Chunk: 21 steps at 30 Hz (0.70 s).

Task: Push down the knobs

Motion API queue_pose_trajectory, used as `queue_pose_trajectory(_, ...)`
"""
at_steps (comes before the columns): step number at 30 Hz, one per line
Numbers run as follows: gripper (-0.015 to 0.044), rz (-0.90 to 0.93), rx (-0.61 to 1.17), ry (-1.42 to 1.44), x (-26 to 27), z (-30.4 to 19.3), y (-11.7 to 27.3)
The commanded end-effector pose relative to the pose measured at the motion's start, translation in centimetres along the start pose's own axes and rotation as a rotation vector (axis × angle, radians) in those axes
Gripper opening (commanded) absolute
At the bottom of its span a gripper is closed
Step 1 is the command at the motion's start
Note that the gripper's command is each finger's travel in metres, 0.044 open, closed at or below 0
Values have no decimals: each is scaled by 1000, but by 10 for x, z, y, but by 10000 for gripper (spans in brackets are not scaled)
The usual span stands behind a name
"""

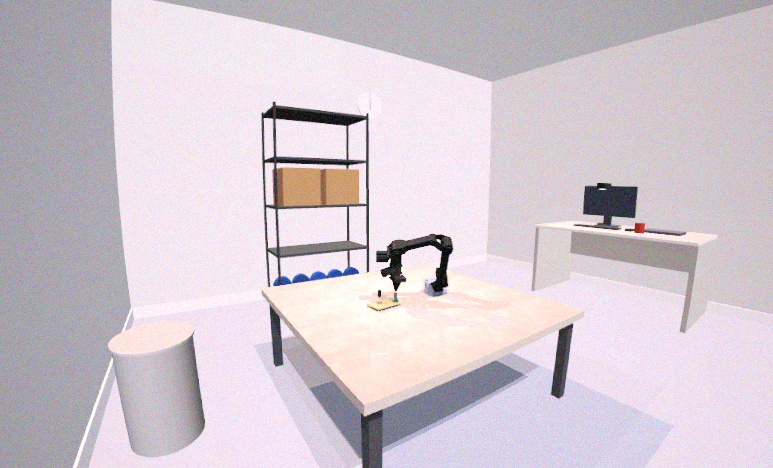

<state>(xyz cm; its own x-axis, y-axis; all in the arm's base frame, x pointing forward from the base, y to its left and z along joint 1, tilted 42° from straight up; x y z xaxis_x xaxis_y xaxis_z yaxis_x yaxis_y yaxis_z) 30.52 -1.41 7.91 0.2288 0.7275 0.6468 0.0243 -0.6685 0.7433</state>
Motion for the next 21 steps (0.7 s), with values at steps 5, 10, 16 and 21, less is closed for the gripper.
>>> queue_pose_trajectory(5,131,0,0,0,0,0,0)
queue_pose_trajectory(10,157,-1,-2,-1,0,3,1)
queue_pose_trajectory(16,0,-5,-8,1,1,40,17)
queue_pose_trajectory(21,0,-6,-7,7,1,73,30)
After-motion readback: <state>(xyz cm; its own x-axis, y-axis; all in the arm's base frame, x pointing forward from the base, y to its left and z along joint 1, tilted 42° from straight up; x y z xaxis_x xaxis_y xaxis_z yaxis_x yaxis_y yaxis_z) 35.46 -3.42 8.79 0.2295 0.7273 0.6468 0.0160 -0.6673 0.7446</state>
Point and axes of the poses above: the point midway between the two fingers, 35 mm back from their tips, its own y axis back along the fingers, its own x axis across the jaws, z = x × y, the point moved 1 cm from there along y, back along the fingers, and after that the axes turned 1 degree about y, right-handed, at the moved point
